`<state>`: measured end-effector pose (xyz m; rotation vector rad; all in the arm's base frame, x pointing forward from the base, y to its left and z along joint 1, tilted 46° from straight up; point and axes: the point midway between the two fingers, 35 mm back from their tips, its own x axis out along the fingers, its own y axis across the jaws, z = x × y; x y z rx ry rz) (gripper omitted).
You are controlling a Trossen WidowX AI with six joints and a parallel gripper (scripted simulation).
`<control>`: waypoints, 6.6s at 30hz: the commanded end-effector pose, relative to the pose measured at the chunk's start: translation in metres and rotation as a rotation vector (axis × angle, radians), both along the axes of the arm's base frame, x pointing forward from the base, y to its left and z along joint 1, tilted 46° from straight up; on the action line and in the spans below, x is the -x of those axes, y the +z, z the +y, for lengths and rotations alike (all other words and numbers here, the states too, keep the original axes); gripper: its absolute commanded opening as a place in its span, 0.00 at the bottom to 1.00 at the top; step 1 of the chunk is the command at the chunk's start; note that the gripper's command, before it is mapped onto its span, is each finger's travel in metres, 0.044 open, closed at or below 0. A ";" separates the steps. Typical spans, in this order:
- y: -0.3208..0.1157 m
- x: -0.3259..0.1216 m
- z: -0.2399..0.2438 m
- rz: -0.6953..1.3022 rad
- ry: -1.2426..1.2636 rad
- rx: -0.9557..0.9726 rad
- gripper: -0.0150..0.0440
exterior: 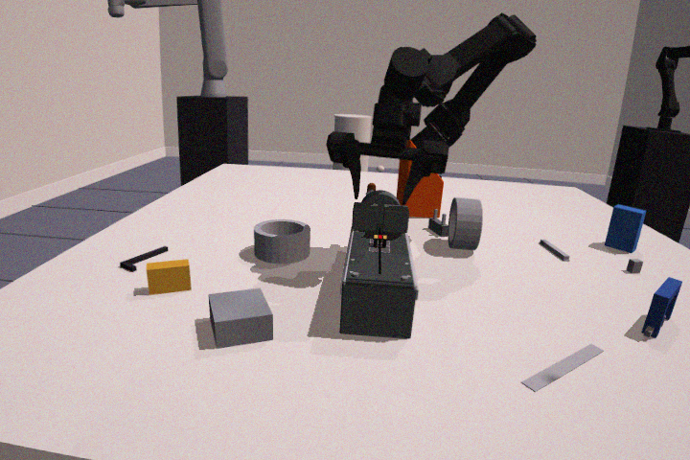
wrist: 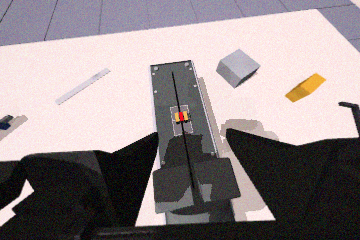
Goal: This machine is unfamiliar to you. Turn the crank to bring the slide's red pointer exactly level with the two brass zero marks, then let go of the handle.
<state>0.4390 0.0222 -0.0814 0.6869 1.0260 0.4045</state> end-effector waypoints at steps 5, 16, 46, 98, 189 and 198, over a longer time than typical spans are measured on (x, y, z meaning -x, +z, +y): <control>0.000 0.000 0.000 0.000 0.000 0.000 0.51; 0.000 0.000 0.000 0.000 0.000 0.000 0.25; 0.000 0.000 0.000 0.000 0.000 -0.001 0.88; 0.000 0.000 0.000 0.000 0.000 -0.001 0.70; 0.000 0.000 0.000 0.000 0.001 -0.002 0.25; 0.000 0.000 0.000 0.000 0.001 -0.002 0.25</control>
